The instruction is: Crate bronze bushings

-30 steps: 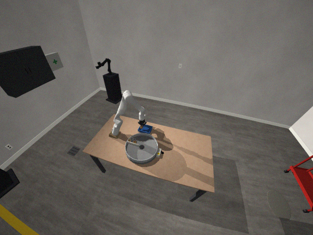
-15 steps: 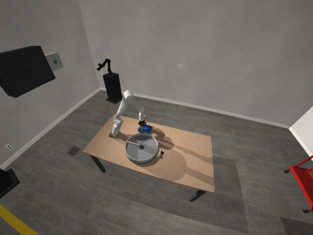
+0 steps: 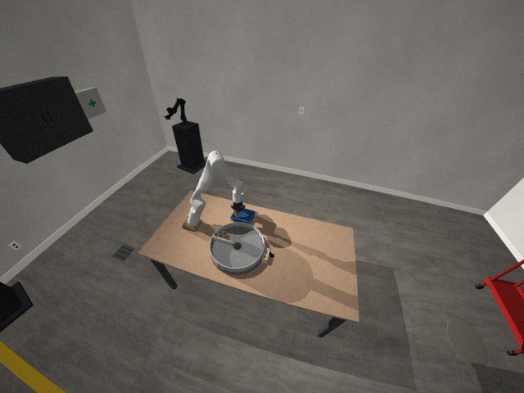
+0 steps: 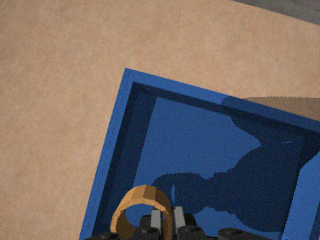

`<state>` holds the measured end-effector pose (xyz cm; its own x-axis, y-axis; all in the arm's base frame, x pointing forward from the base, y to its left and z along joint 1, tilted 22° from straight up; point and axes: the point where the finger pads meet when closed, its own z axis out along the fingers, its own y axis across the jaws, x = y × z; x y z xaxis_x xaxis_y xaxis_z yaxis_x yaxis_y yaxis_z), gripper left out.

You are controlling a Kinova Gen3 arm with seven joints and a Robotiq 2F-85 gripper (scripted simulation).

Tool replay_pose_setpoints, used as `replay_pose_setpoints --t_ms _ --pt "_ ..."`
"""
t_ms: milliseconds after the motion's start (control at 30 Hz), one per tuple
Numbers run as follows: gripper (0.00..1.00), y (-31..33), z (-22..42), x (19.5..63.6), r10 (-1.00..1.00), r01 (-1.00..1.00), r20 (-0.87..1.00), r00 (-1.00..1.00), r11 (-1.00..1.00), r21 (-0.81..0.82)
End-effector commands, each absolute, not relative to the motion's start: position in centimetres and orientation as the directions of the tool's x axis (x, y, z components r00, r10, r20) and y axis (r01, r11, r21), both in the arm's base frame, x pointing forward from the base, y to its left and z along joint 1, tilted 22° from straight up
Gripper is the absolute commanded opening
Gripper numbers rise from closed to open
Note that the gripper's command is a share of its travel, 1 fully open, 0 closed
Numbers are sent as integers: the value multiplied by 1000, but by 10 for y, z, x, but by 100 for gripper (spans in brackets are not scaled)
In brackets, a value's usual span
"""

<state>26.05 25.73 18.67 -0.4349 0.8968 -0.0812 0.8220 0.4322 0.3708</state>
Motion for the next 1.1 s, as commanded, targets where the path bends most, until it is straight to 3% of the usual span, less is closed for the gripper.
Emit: replay_pose_setpoints --t_ms 0,1067 --pt "0 256 181 262 898 824 -87 -432 432 367" --pt "0 257 169 267 898 824 -87 -432 432 367"
